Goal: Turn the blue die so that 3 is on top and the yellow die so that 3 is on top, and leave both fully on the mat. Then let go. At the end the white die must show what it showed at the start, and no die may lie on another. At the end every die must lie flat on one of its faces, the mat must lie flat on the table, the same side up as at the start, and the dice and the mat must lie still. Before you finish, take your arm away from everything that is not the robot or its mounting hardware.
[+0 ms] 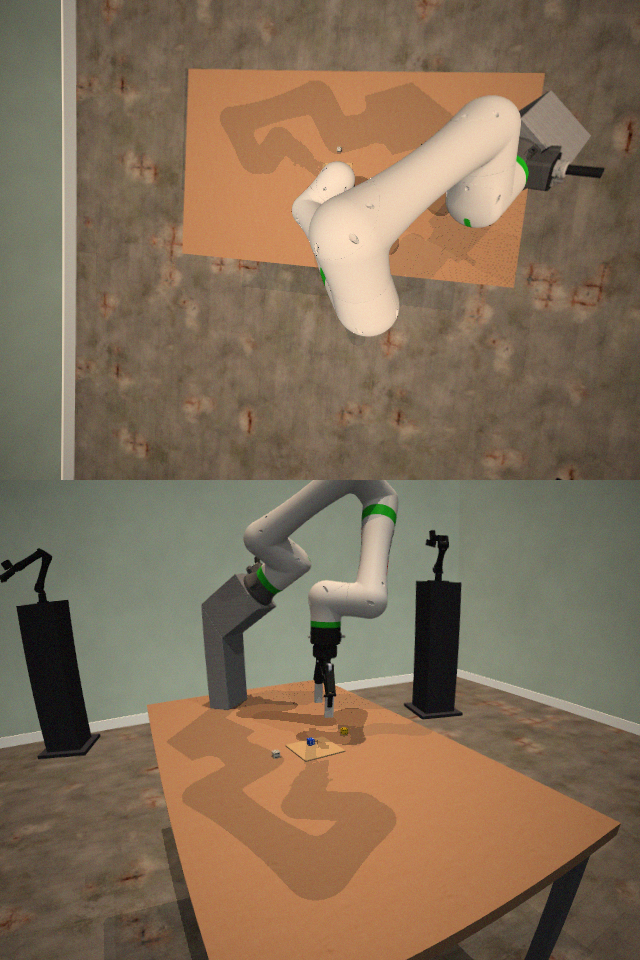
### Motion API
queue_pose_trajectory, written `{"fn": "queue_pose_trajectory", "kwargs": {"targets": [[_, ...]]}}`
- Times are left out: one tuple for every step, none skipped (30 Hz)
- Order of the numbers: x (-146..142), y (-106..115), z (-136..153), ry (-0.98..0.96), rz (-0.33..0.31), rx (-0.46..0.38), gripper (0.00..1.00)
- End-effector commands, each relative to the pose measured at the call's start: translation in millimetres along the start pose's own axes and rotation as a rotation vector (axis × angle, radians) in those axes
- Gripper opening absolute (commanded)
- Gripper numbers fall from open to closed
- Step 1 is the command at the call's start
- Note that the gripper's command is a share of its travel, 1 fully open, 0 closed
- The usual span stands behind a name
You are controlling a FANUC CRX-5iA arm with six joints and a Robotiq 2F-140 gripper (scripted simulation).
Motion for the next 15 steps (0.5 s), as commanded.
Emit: {"fn": "queue_pose_trajectory", "kwargs": {"targets": [[4,-1,6,0.173,-0.009,-0.013,1.00],[5,-1,7,0.206,-0.010,-0.013,1.00],[5,-1,8,0.225,-0.010,-0.013,1.00],[6,-1,10,0.273,-0.010,-0.012,1.00],[7,-1,11,0.306,-0.010,-0.012,1.00],[7,-1,12,0.339,-0.011,-0.012,1.00],[8,-1,13,0.347,-0.011,-0.012,1.00],[9,-2,15,0.406,-0.011,-0.011,1.00],[10,-2,16,0.438,-0.011,-0.011,1.00],[10,-2,18,0.469,-0.012,-0.011,1.00],[11,-2,19,0.503,-0.012,-0.011,1.00],[12,-2,20,0.537,-0.012,-0.011,1.00],[12,-2,20,0.537,-0.012,-0.011,1.00],[12,-2,20,0.537,-0.012,-0.011,1.00],[13,-2,22,0.590,-0.013,-0.010,1.00]]}}
Point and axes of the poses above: the point where the finger pads meet when closed, its own y axis back along the fingers, its own x axis across the jaws, z = x × y, the point moved 3 cm from there along y, back along the fingers, and after that the axes turned 1 degree about y, right-handed, at the moved point
